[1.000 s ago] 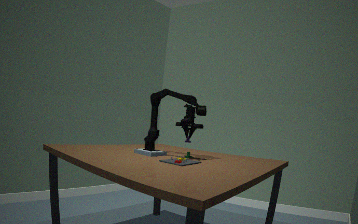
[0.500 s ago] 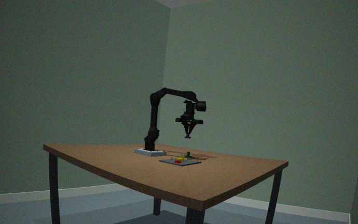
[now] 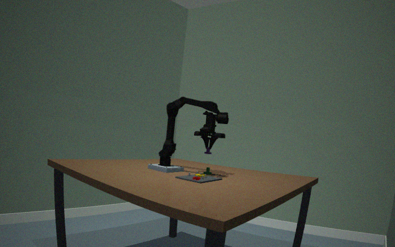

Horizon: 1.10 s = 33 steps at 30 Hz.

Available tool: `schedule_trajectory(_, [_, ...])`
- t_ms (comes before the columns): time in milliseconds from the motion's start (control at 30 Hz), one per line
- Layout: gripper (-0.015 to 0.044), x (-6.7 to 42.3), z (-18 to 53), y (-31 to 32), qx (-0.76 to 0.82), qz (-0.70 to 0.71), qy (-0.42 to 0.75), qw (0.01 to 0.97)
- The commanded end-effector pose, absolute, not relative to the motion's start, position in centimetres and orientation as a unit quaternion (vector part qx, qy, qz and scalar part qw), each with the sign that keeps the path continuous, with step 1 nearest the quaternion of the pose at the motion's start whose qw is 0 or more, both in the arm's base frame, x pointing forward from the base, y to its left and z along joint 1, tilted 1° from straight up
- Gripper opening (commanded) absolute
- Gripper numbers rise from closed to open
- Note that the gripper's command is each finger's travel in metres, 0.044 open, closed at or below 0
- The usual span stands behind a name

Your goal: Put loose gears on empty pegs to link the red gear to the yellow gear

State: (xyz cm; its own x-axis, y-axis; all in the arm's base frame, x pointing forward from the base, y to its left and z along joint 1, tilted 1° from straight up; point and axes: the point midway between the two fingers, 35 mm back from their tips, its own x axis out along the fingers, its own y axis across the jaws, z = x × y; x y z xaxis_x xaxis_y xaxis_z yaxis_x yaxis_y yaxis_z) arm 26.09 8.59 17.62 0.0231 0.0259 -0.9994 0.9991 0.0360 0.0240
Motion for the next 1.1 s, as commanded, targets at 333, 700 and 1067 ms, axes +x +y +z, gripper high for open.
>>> schedule_trajectory(333, [0.0000,28.5,16.4,6.0,0.499,-0.478,0.506,0.516])
schedule_trajectory(700, [0.0000,30.1,15.3,3.6,0.496,-0.484,0.503,0.516])
schedule_trajectory(1067, [0.0000,31.5,14.1,1.1,0.494,-0.490,0.501,0.514])
